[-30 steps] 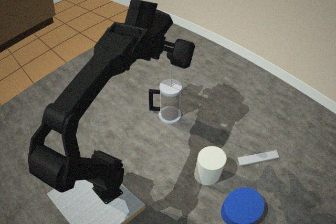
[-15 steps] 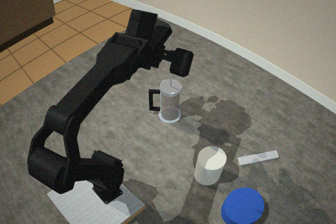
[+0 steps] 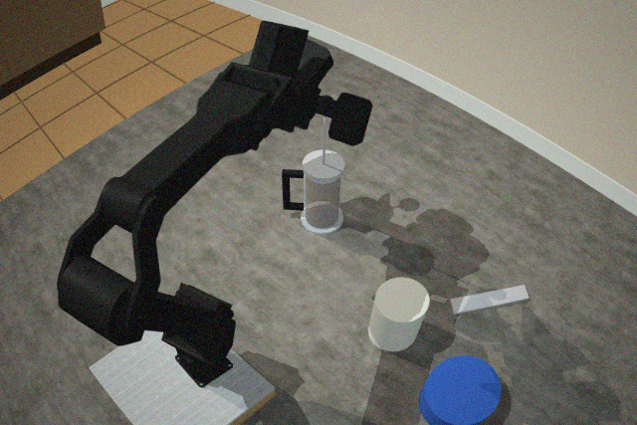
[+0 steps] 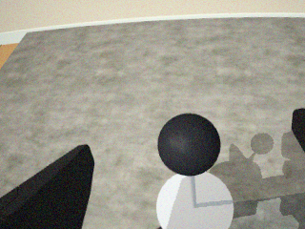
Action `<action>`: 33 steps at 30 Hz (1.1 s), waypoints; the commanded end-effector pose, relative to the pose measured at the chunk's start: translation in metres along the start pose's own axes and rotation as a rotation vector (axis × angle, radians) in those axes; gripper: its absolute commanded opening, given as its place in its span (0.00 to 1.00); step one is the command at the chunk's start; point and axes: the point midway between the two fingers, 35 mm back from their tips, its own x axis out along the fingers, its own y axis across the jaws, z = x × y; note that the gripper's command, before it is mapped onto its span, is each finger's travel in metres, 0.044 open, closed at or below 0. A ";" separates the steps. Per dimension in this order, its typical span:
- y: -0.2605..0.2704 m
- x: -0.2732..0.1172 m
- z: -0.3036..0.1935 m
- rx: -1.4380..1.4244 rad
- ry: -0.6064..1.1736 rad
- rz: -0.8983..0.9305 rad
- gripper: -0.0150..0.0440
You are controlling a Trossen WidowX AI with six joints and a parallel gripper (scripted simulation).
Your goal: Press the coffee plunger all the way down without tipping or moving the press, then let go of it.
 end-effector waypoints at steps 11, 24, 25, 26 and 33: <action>0.001 0.010 -0.002 -0.005 0.004 0.006 0.64; 0.001 0.010 -0.002 -0.005 0.004 0.006 0.45; 0.001 0.010 -0.002 -0.005 0.004 0.006 0.45; 0.001 0.010 -0.002 -0.005 0.004 0.006 0.45; 0.001 0.015 -0.007 -0.005 0.003 0.006 0.45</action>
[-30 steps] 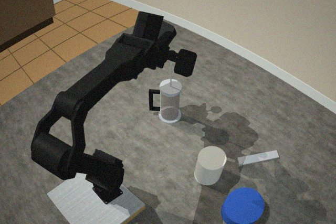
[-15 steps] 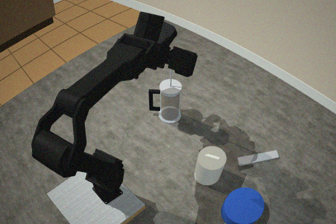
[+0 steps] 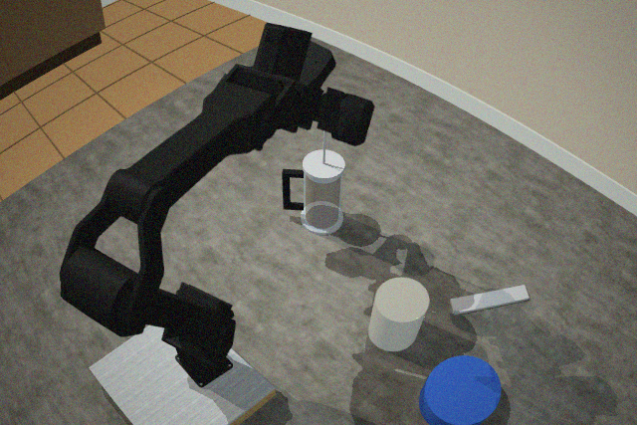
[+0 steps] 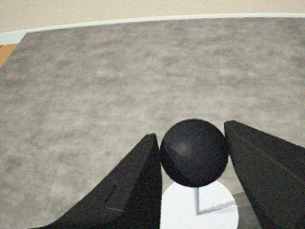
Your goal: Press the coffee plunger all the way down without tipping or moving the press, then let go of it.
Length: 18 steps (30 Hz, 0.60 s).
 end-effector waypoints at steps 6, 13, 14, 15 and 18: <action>0.000 0.010 -0.013 -0.005 0.005 0.002 0.45; 0.001 0.018 -0.022 -0.005 0.005 0.002 0.45; 0.001 0.019 -0.023 -0.005 0.005 0.002 0.45; 0.001 0.020 -0.025 -0.005 0.005 0.002 0.45; 0.001 0.023 -0.028 -0.005 0.005 0.002 0.45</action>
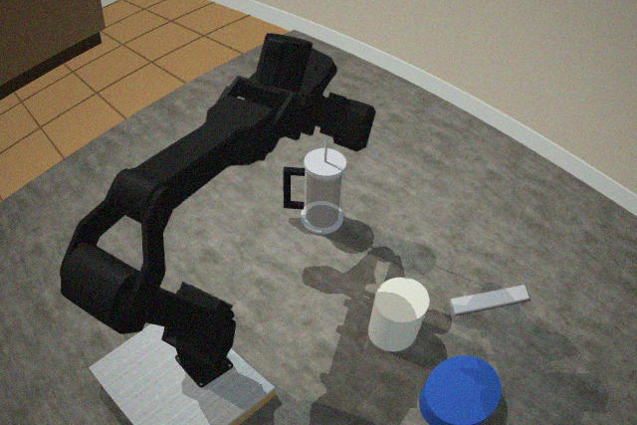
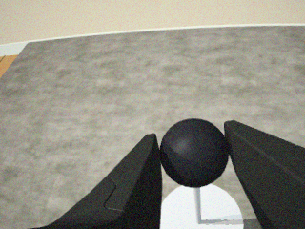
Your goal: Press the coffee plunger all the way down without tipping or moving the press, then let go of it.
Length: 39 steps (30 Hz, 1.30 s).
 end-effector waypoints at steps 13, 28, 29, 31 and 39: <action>0.001 0.022 -0.039 -0.009 0.049 0.003 0.45; 0.000 0.035 -0.060 -0.009 0.049 0.003 0.45; 0.000 0.036 -0.061 -0.009 0.049 0.003 0.45; 0.000 0.038 -0.064 -0.009 0.049 0.003 0.45; -0.001 0.047 -0.070 -0.009 0.048 0.003 0.45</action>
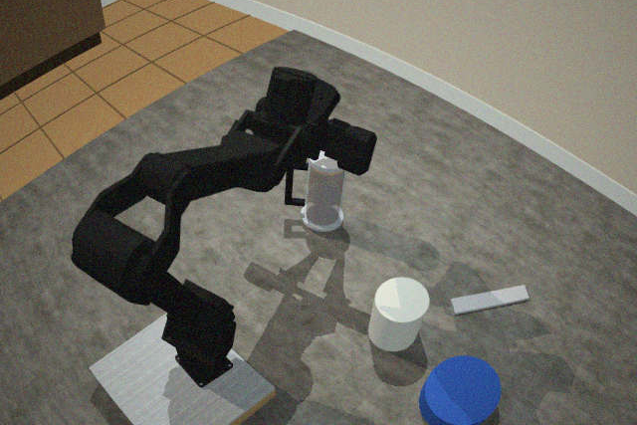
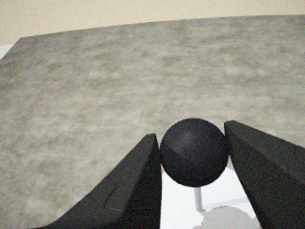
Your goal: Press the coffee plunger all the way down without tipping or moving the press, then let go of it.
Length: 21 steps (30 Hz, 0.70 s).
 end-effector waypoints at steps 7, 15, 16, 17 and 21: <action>0.000 0.013 -0.026 -0.012 0.075 0.002 0.45; 0.000 0.015 -0.023 -0.012 0.075 0.002 0.45; 0.000 0.015 -0.023 -0.012 0.075 0.002 0.45; 0.000 0.015 -0.023 -0.012 0.075 0.002 0.45; 0.000 0.016 -0.022 -0.012 0.075 0.002 0.45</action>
